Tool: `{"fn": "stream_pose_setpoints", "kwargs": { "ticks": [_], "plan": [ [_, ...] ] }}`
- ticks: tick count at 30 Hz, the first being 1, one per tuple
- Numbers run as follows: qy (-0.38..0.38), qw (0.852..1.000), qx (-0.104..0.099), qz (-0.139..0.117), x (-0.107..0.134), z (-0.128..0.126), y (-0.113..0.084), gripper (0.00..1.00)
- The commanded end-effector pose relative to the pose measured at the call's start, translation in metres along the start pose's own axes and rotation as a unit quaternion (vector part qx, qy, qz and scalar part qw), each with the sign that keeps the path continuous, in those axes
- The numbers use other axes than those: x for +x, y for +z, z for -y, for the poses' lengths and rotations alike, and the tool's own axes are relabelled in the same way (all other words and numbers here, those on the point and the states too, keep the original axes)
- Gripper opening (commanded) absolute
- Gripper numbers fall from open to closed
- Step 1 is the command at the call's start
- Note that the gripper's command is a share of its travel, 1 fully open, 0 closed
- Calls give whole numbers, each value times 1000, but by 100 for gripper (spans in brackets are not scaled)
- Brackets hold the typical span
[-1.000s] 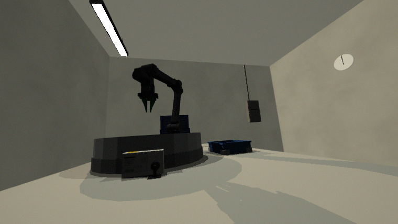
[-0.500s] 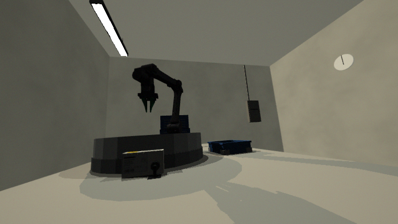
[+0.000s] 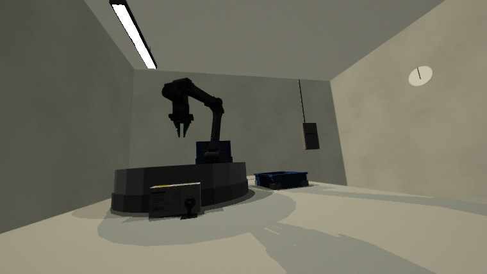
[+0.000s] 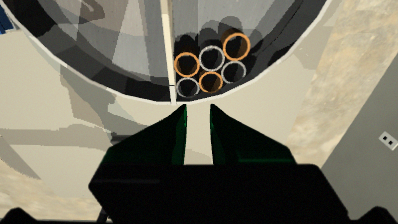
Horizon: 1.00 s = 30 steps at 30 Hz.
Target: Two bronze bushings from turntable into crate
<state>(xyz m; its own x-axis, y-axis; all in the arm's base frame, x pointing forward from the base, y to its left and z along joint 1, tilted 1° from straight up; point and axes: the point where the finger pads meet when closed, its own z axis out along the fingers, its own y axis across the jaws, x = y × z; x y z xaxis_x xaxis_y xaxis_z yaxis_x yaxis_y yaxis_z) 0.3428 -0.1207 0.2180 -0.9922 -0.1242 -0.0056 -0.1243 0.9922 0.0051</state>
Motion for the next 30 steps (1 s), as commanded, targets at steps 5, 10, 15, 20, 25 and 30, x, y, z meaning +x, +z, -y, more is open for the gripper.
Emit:
{"fn": "stream_pose_setpoints", "kwargs": {
  "ticks": [5,10,15,20,25,30],
  "plan": [
    [-1,1000,8,21,-10,6,-24,19],
    [-1,1000,8,21,-10,6,-24,19],
    [-1,1000,8,21,-10,6,-24,19],
    [-1,1000,8,21,-10,6,-24,19],
    [0,1000,-2,0,-2,19,25,19],
    [0,1000,-2,-1,-5,64,96,19]
  ]
}}
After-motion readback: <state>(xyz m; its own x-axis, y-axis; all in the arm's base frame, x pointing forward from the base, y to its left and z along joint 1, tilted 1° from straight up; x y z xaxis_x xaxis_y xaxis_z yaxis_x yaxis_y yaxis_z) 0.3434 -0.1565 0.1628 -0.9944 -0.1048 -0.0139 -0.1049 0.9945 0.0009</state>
